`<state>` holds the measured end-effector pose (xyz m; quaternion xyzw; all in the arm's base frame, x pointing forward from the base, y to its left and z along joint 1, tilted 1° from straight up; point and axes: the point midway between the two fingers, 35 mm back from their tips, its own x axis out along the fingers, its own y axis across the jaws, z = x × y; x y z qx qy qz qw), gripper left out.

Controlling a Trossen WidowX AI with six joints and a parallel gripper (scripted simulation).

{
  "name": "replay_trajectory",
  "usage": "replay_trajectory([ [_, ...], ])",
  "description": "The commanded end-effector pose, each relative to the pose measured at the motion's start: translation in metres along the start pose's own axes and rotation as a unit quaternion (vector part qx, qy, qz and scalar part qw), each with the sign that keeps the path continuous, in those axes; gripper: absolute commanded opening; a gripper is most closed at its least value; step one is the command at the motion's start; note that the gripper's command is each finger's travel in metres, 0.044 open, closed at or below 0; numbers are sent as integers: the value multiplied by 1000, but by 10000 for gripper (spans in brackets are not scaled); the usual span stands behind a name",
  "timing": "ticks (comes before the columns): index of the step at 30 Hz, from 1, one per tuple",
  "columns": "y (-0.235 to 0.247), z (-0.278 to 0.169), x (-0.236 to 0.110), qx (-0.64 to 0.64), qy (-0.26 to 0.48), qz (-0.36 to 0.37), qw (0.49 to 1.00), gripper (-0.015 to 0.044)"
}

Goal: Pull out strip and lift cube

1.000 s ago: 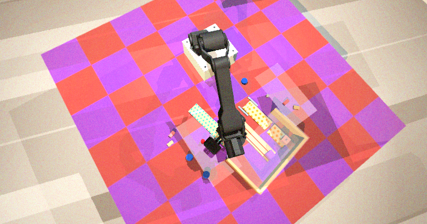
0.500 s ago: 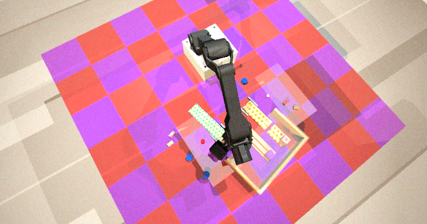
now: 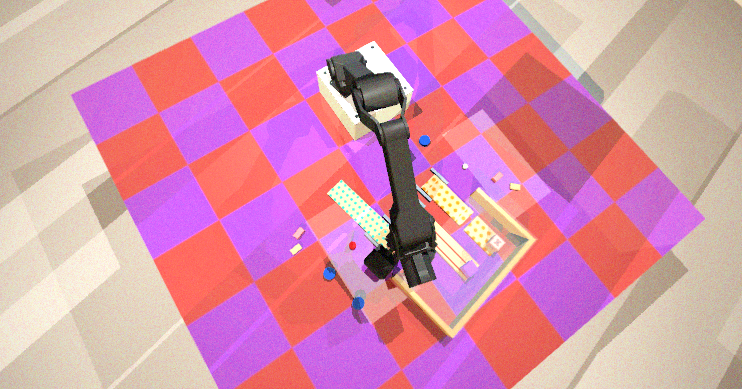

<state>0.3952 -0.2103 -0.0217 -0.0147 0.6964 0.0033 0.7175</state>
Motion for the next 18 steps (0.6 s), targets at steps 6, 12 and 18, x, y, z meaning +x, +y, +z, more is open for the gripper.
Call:
replay_trajectory([
  [6,0,0,16,2,0,0,1000,250],
  [12,1,0,24,2,0,0,1000,250],
  [18,0,-1,22,0,1,1,1000,145],
])
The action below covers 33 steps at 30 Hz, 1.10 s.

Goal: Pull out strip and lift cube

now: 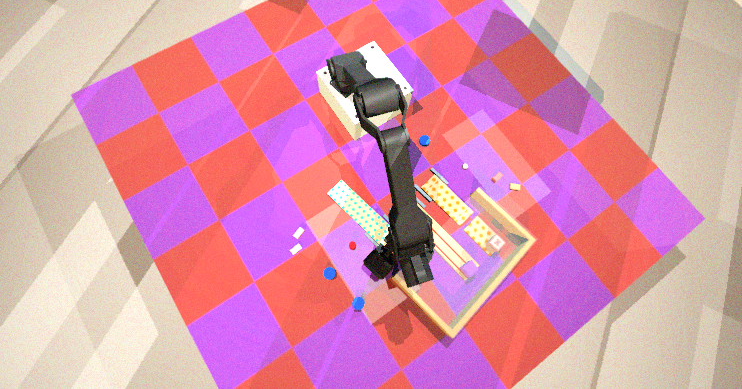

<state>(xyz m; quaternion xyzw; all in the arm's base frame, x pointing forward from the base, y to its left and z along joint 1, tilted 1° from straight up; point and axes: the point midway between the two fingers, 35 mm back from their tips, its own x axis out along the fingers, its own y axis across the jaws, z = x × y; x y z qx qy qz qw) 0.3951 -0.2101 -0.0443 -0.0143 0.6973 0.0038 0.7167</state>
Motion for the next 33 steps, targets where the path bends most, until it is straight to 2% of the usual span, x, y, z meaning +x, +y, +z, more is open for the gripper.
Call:
replay_trajectory([
  [1,0,0,-1,0,0,0,1000,138],
  [7,0,0,-1,0,0,0,1000,98],
  [11,1,-2,-2,0,0,0,1000,0],
  [27,27,-48,-39,1,2,1,1000,0],
  [33,32,-57,-42,2,2,1,1000,0],
])
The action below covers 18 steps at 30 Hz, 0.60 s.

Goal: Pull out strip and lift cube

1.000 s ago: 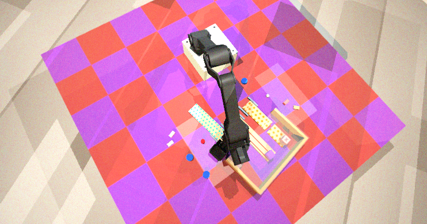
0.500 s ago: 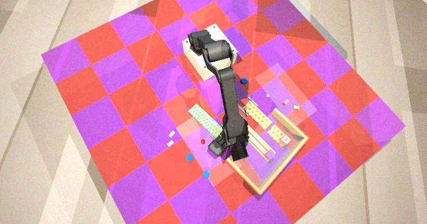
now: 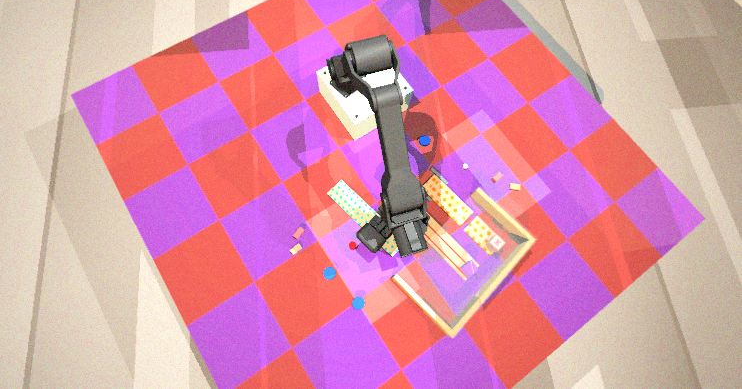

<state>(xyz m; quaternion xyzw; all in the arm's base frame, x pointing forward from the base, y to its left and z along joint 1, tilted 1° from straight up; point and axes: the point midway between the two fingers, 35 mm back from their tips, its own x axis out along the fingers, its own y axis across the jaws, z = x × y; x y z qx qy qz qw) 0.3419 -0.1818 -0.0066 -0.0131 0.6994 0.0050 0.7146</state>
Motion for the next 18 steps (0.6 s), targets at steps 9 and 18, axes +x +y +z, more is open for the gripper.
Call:
replay_trajectory([
  [9,18,-32,-3,2,0,0,1000,0],
  [18,34,-60,-1,2,2,1,1000,0],
])
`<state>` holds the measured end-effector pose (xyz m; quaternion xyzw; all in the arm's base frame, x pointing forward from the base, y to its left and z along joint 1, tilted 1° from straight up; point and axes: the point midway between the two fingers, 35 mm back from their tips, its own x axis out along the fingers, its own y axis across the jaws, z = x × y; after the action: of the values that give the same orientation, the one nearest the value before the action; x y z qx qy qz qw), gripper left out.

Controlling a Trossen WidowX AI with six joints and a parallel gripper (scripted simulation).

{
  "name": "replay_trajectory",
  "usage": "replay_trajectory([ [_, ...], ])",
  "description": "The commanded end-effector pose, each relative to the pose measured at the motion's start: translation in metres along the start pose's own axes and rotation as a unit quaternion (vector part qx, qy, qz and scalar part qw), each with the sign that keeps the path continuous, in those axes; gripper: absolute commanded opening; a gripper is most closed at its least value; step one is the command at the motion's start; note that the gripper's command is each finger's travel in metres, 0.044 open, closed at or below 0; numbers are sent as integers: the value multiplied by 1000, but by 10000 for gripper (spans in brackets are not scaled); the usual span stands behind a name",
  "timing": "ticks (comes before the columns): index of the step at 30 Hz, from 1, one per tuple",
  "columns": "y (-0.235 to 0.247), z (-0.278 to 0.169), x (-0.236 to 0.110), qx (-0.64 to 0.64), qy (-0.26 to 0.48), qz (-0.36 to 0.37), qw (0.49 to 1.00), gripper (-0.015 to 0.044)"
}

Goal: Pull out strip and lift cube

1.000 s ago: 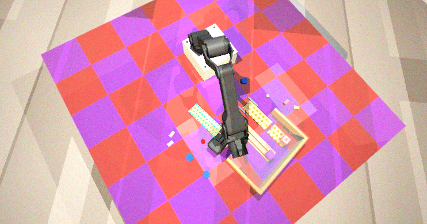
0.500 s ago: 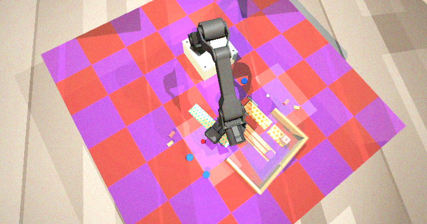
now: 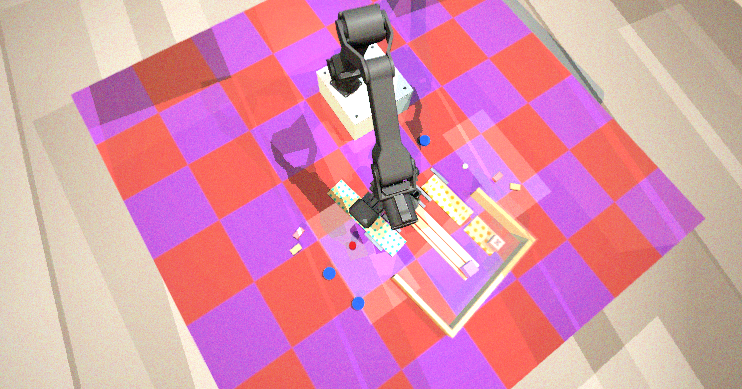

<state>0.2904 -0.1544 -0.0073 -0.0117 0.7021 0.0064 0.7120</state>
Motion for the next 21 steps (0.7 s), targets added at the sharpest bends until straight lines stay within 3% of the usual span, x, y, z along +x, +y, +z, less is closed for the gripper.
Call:
replay_trajectory([
  [1,7,-12,0,2,-2,-1,1000,0],
  [6,11,-20,0,2,-1,-1,1000,0],
  [12,11,-20,-34,2,-2,-1,1000,0],
  [21,11,-20,-35,2,-2,-1,1000,0],
])
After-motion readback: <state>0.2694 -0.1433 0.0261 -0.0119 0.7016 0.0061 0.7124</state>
